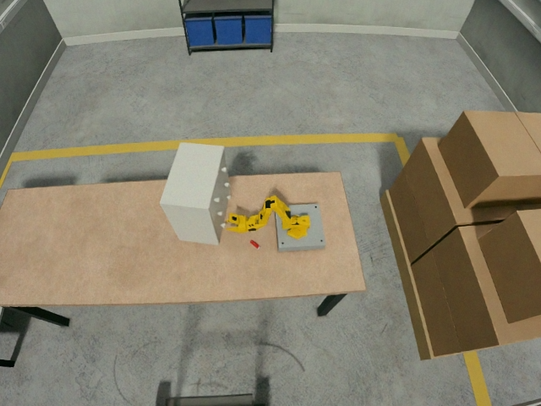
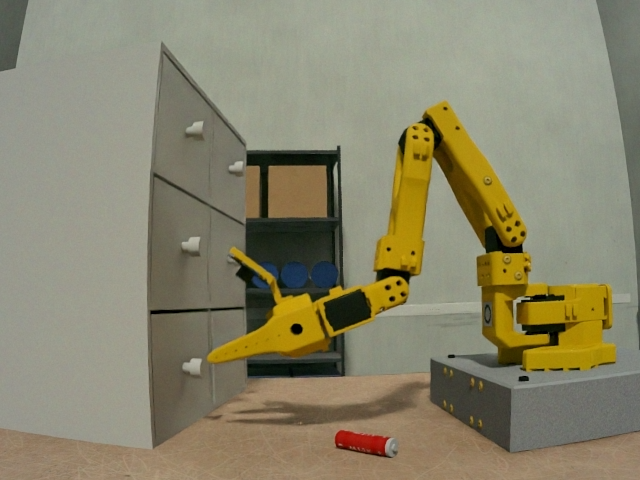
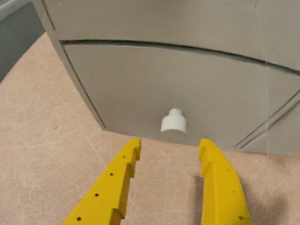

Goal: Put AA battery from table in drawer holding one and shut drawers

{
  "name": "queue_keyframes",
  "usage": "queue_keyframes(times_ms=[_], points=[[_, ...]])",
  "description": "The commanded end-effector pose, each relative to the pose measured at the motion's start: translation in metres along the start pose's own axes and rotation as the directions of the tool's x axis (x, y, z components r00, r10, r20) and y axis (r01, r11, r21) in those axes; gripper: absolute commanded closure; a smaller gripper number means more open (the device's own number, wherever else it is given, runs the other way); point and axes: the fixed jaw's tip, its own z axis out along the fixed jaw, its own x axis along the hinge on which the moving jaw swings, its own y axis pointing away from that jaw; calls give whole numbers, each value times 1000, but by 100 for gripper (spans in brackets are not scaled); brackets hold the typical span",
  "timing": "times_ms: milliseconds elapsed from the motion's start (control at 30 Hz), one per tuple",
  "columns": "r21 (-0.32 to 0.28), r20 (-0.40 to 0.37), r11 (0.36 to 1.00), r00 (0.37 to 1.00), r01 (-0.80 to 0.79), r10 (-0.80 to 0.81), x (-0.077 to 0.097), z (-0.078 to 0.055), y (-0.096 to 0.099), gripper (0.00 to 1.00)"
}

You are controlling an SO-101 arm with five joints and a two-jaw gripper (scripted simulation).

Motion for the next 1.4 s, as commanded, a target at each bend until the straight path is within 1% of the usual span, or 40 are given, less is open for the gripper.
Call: queue_keyframes(times_ms=[0,33,433,500,1367], points=[[10,-4,1000,1000,-9,9,3,11,-3,79],[11,-4,1000,1000,-9,9,3,14,-3,79],[11,-4,1000,1000,-9,9,3,14,-3,79],[12,-4,1000,1000,-9,9,5,21,-4,79],[18,-4,1000,1000,-11,11,8,21,-6,79]])
